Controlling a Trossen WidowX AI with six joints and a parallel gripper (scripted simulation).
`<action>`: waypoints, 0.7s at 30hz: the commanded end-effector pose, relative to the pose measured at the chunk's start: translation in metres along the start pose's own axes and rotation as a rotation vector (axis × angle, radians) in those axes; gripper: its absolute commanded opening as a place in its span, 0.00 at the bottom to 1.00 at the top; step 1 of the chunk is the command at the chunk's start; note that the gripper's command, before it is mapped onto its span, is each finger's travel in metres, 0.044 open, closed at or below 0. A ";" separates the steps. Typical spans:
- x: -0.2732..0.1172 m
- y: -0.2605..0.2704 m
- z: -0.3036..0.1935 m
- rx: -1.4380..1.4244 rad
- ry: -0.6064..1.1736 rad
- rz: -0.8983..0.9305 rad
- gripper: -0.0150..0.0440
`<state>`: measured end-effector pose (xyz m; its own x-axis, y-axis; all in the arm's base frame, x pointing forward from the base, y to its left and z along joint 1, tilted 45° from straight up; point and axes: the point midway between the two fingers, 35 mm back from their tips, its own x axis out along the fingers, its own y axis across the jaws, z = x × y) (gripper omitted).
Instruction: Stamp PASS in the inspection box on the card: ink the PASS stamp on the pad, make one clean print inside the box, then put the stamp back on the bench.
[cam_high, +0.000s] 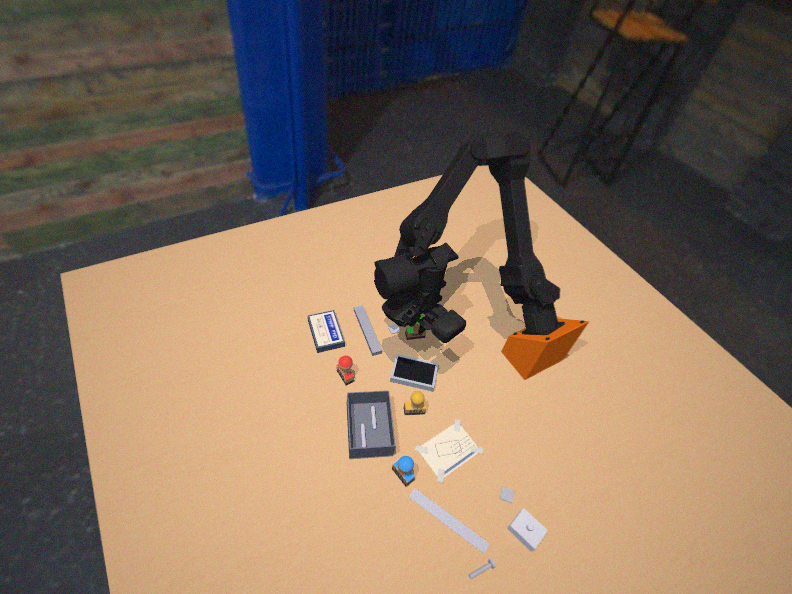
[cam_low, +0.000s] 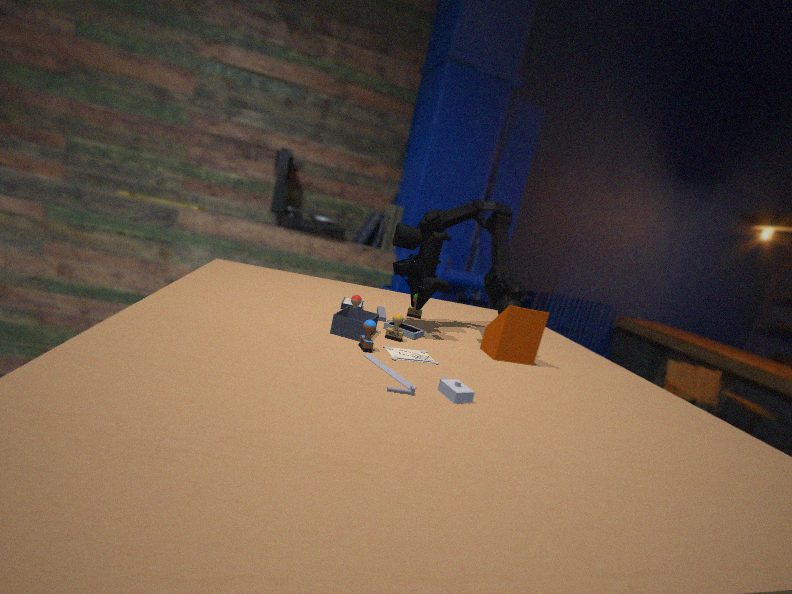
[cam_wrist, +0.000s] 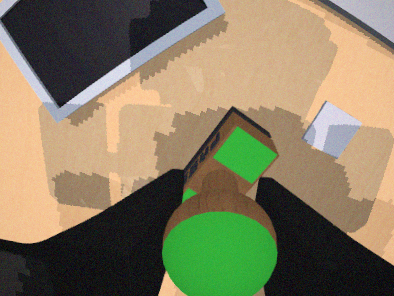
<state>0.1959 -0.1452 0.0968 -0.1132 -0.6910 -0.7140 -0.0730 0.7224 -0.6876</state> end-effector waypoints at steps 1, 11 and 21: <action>0.007 -0.001 -0.001 -0.007 0.001 -0.006 0.25; 0.024 -0.001 -0.003 -0.007 0.002 -0.011 0.25; 0.024 -0.001 -0.003 0.000 0.002 -0.006 0.52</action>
<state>0.1906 -0.1624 0.0806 -0.1134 -0.6955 -0.7095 -0.0750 0.7180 -0.6919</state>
